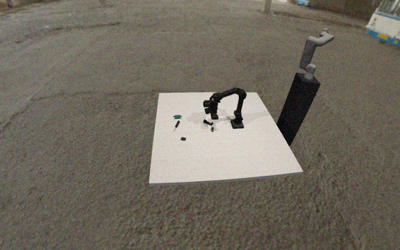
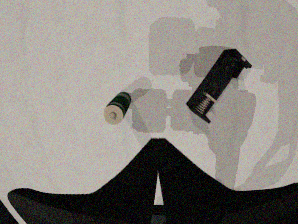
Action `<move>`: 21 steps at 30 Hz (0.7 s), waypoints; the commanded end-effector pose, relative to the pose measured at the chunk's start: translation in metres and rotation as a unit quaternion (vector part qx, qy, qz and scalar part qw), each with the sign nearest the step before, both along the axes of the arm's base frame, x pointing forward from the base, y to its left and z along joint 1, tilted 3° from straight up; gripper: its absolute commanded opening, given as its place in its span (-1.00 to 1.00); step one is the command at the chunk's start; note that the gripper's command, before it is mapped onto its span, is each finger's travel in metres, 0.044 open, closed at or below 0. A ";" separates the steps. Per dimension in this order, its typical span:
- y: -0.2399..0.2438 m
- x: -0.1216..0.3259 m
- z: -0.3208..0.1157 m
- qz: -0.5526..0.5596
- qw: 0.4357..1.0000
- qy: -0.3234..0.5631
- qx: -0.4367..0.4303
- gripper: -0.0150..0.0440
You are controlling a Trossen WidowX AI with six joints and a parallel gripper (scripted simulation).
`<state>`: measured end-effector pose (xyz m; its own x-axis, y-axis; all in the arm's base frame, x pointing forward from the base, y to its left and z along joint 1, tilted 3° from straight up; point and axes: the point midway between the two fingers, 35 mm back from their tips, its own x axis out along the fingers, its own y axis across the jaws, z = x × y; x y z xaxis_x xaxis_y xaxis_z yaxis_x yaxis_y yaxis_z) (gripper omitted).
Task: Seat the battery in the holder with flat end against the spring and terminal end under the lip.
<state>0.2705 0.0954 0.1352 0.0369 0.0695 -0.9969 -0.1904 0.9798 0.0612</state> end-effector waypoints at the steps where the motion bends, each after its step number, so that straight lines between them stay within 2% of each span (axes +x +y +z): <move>1: 0.002 0.001 -0.020 -0.001 1.000 0.009 -0.001 -0.49; 9: 0.006 0.000 -0.078 -0.001 1.000 0.009 -0.001 -0.49; 21: 0.017 -0.001 -0.079 -0.001 1.000 0.009 -0.001 -0.49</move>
